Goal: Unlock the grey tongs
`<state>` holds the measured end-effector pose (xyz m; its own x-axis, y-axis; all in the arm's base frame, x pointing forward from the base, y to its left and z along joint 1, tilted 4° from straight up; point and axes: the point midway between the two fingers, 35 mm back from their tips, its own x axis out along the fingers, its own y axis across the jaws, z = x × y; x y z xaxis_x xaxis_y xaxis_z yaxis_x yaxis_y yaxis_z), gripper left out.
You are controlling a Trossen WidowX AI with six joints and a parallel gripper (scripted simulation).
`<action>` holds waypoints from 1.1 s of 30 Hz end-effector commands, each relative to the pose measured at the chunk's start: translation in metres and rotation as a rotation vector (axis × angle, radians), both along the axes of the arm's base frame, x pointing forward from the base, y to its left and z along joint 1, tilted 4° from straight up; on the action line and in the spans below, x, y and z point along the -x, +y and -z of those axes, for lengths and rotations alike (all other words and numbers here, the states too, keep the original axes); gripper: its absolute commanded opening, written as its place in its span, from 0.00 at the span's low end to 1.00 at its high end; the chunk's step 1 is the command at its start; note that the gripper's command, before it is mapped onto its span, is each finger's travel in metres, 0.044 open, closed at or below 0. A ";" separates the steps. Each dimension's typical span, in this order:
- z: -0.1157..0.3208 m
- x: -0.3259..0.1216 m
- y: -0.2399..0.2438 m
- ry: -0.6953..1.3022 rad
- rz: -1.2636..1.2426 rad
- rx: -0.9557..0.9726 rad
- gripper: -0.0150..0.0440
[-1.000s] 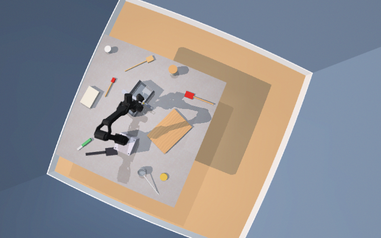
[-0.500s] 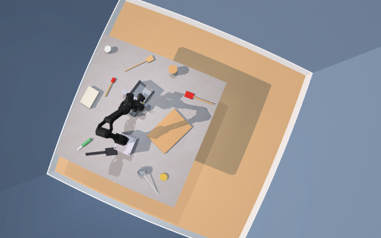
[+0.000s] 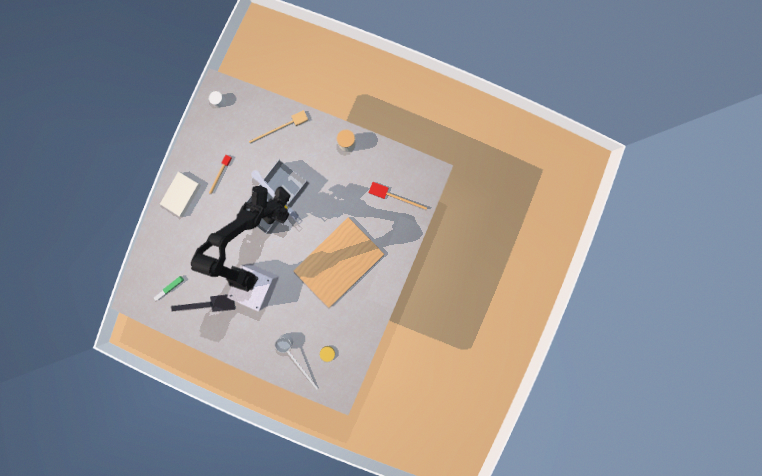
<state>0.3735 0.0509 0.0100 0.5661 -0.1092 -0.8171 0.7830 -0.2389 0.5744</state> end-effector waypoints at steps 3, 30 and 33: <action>0.000 0.000 0.000 0.001 0.000 0.001 0.25; -0.075 0.005 0.000 0.052 -0.025 0.016 0.00; -0.074 0.004 0.001 0.097 -0.049 0.019 0.00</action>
